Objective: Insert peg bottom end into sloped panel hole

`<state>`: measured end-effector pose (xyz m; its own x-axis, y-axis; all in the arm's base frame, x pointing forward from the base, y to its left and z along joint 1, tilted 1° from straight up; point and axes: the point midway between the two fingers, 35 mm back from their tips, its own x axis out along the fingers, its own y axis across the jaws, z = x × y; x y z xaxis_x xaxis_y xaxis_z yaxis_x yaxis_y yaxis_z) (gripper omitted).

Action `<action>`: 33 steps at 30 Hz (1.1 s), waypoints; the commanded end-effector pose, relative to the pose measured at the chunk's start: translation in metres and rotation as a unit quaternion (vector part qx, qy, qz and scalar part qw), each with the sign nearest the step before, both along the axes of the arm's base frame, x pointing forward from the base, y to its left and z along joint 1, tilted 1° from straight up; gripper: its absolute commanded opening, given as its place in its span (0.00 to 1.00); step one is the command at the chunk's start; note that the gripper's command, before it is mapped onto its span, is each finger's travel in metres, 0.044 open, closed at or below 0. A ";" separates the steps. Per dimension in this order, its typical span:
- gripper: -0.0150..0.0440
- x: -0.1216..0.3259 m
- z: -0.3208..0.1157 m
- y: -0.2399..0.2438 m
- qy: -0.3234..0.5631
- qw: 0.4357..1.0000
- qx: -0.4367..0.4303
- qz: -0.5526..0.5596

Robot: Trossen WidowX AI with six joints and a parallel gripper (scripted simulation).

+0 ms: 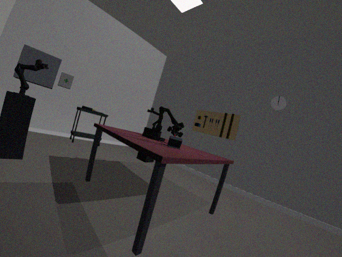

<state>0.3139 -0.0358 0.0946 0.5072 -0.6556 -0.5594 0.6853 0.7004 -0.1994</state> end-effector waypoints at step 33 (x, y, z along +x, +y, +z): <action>0.25 0.020 -0.016 -0.015 -0.088 0.995 0.028 -0.035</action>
<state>0.3337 -0.0497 0.0809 0.5521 -0.6635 -0.5049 0.7503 0.6595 -0.0462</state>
